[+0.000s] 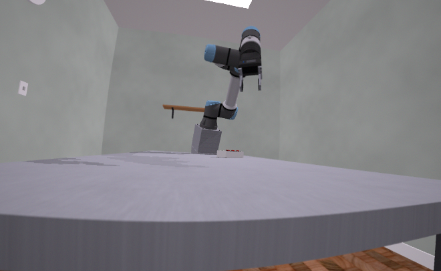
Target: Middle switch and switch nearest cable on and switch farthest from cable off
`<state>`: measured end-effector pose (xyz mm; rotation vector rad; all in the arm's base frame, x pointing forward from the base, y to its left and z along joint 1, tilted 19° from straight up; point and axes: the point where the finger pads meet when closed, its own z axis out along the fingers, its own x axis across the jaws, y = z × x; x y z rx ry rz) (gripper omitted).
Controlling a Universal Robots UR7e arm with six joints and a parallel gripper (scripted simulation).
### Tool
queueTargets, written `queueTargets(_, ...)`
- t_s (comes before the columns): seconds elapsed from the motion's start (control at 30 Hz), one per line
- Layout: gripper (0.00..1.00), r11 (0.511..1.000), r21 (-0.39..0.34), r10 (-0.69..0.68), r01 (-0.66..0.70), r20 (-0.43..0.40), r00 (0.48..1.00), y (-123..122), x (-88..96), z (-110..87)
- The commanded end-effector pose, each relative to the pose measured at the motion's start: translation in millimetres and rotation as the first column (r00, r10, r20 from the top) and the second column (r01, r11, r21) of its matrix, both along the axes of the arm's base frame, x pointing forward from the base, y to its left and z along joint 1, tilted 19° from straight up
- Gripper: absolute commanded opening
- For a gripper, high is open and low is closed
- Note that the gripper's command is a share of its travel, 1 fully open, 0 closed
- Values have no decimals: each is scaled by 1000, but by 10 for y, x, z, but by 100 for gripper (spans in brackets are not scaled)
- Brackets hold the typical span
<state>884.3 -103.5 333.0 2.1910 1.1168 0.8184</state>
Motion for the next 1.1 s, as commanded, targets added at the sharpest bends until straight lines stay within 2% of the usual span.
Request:
queueTargets(0.0, 100, 1000, -1, 0, 0, 2, 1000, -1, -1, 17)
queueTargets(0.7, 100, 1000, -2, 2, -2, 1, 1000, 4, -6, 9)
queueTargets(1.07, 100, 999, -30, 44, -45, -33, 998, 104, -131, -154)
